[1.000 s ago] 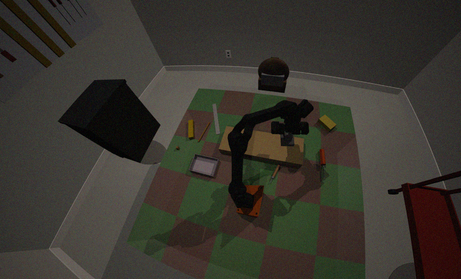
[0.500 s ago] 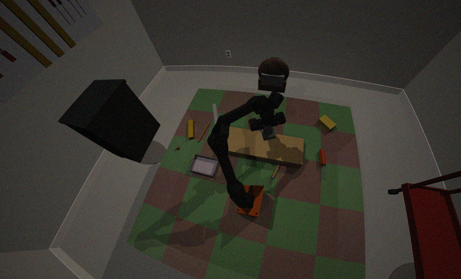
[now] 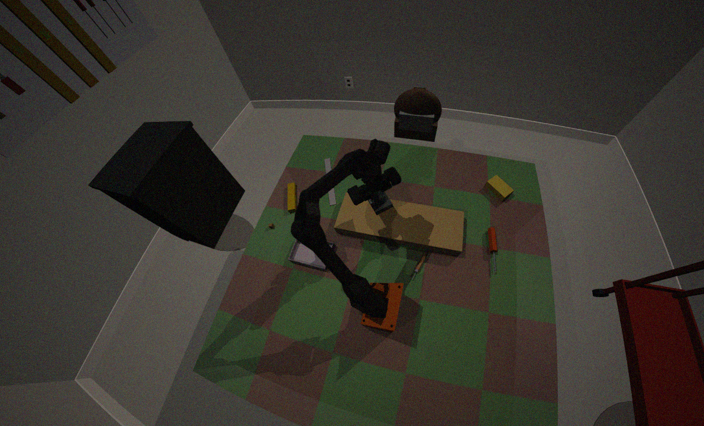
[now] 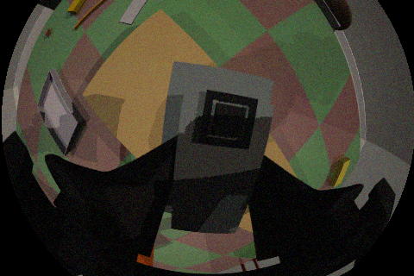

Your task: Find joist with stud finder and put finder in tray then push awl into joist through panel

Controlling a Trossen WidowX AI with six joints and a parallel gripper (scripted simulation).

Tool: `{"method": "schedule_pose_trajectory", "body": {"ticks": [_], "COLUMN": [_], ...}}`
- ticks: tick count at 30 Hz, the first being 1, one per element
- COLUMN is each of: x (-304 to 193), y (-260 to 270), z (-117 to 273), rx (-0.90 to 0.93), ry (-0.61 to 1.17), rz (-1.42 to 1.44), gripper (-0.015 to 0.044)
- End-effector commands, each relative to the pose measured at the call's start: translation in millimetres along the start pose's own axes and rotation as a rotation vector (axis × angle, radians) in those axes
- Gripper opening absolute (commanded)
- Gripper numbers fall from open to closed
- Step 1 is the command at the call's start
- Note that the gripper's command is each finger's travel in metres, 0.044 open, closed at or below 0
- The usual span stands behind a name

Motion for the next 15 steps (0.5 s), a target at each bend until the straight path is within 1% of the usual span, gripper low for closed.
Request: {"method": "schedule_pose_trajectory", "body": {"ticks": [1, 15], "x": [18.7, 58.1], "y": [26.5, 120.7], "z": [0.8, -2.3], "rx": [0.007, 0.069], "ry": [-0.016, -0.061], "rz": [0.083, 0.328], "gripper": [0.0, 0.0]}}
Point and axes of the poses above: the point midway between the two fingers, 35 mm back from their tips, its own z axis back along the fingers, its own y axis across the jaws, x = y × z, the point moved 2 cm from there along z, back along the fingers, and after that the axes turned 14 degrees about z, right-handed, at the moved point
